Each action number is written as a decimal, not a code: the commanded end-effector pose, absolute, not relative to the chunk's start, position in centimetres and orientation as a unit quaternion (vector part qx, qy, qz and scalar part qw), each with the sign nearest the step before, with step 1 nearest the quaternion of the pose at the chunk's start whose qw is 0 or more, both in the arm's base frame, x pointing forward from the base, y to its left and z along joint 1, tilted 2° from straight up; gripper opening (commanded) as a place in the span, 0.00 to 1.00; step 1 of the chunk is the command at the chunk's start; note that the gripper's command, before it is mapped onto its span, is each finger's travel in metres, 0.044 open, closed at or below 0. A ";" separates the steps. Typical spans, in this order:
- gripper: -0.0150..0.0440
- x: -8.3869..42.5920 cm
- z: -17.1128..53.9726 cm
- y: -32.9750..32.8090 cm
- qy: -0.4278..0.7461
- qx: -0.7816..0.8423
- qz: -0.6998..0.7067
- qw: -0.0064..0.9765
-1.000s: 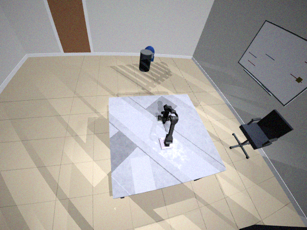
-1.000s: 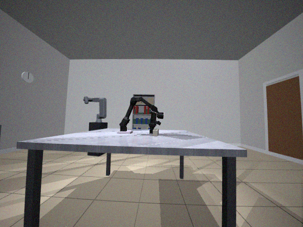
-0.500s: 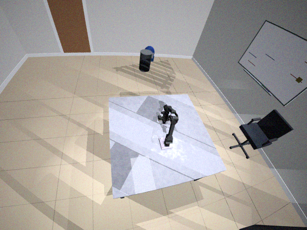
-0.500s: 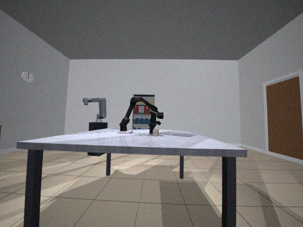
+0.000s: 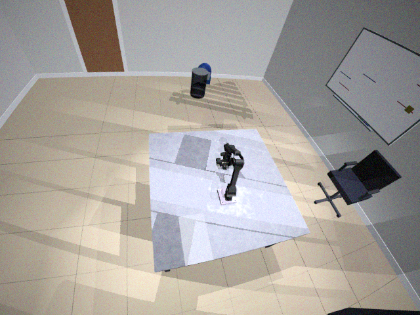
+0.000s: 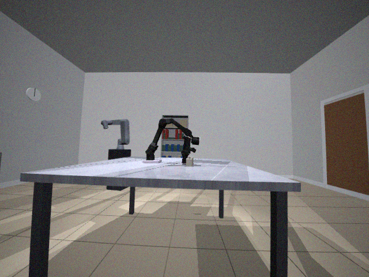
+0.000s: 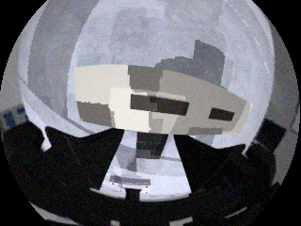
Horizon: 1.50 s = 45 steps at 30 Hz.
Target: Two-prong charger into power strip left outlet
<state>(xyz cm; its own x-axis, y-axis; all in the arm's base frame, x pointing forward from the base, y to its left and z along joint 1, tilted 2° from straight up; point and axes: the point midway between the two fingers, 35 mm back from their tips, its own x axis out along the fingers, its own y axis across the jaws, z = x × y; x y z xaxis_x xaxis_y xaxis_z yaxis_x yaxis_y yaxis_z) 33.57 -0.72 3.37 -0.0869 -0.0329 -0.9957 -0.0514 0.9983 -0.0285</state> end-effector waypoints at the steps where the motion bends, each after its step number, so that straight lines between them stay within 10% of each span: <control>1: 1.00 33.6 3.4 -0.7 0.736 -0.029 0.007 0.676; 45: 1.00 32.4 3.3 -0.8 0.728 -0.027 0.008 0.685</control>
